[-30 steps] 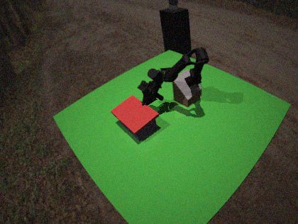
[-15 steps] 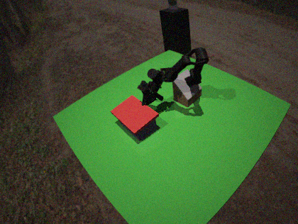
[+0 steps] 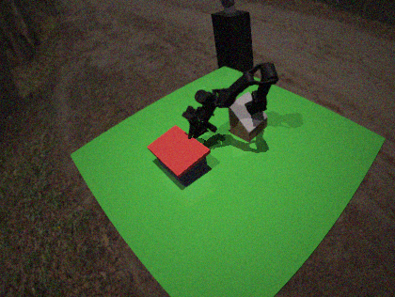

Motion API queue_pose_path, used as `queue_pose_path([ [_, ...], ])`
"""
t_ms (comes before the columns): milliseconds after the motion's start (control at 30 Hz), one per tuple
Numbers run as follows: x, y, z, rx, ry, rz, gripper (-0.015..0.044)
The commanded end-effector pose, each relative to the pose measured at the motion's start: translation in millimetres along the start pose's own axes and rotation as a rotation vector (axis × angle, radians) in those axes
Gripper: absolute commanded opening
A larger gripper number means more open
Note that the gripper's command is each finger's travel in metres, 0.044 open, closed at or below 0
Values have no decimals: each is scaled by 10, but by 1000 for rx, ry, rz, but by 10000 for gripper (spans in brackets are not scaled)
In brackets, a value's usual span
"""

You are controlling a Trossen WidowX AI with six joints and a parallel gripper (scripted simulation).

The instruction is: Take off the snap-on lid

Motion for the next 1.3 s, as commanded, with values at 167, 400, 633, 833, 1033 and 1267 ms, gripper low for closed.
queue_pose_path([
  [167, -83, -13, 148, -12, -13, -1, 0],
  [400, -128, -24, 230, -12, -13, -1, 0],
  [633, -167, -35, 317, -13, -13, -1, 0],
  [833, -199, -45, 393, -13, -13, -1, 0],
  [1033, -244, -54, 457, -13, -13, -1, 0],
  [1267, -304, -63, 526, -13, -13, -2, 0],
])
Point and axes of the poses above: the point midway between the two fingers, 35 mm back from their tips, its own x axis out along the fingers, its own z axis across the jaws, y = z × x, the point moved 2 cm from there along -x, back along the fingers, and after that the axes turned 8 degrees about -x, right-handed, at the moved point
